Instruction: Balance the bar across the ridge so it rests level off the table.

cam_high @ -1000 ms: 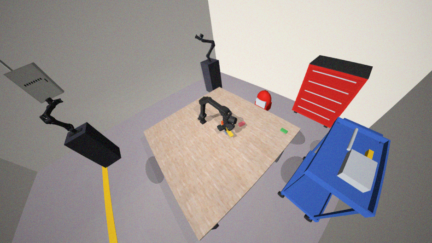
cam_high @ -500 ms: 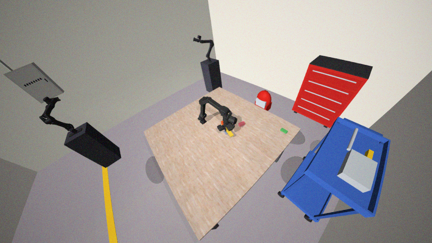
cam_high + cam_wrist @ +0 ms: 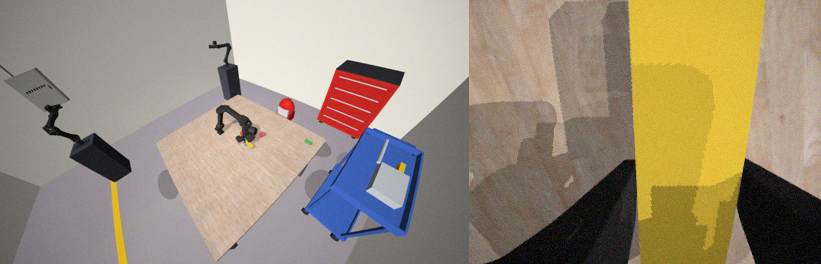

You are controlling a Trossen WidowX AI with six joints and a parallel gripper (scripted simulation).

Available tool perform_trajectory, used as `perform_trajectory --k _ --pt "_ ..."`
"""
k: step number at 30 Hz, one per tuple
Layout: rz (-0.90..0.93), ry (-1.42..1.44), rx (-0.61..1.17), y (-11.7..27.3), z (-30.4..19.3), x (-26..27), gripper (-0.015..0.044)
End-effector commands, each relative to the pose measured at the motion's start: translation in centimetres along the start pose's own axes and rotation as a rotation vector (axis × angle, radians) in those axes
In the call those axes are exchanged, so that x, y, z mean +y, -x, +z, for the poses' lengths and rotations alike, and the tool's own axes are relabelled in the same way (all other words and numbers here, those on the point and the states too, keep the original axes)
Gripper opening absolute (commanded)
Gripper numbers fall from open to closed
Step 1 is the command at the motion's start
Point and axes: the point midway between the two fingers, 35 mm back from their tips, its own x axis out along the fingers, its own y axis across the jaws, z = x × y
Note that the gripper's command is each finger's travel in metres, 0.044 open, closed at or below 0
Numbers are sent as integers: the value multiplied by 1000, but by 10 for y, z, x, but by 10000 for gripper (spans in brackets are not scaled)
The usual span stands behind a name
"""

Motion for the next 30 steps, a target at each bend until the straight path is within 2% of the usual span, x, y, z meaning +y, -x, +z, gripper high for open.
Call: perform_trajectory --k 1,24,30 --pt "0 0 0 0 0 0 171" --pt "0 0 0 0 0 0 185" --pt "0 0 0 0 0 0 342"
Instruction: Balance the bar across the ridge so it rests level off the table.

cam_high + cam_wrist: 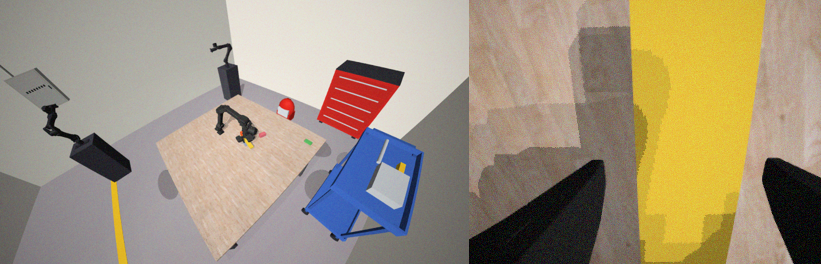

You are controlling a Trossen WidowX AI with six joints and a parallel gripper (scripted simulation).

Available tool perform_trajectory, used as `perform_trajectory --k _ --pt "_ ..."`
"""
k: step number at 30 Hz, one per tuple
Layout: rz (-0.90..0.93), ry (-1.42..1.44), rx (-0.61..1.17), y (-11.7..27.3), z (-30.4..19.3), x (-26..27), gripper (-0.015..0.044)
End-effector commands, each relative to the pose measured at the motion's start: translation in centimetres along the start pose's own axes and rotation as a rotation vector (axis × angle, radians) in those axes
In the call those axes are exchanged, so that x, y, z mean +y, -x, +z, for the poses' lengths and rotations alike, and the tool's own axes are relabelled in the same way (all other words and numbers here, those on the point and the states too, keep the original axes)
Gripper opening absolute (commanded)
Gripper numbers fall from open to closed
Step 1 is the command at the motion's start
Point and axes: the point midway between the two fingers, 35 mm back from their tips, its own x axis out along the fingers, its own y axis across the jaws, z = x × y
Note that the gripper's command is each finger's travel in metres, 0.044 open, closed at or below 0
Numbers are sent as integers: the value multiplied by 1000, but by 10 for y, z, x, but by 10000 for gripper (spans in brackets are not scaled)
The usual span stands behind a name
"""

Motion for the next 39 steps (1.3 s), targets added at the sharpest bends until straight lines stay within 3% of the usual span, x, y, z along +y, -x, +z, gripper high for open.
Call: perform_trajectory --k 1,4,8,16,39 --pt "-1 0 0 0 0 0 369" --pt "-1 0 0 0 0 0 440" --pt "0 0 -3 8 1 1 440" --pt "12 0 -26 98 -1 0 440" --pt "12 0 -26 100 -1 0 440"
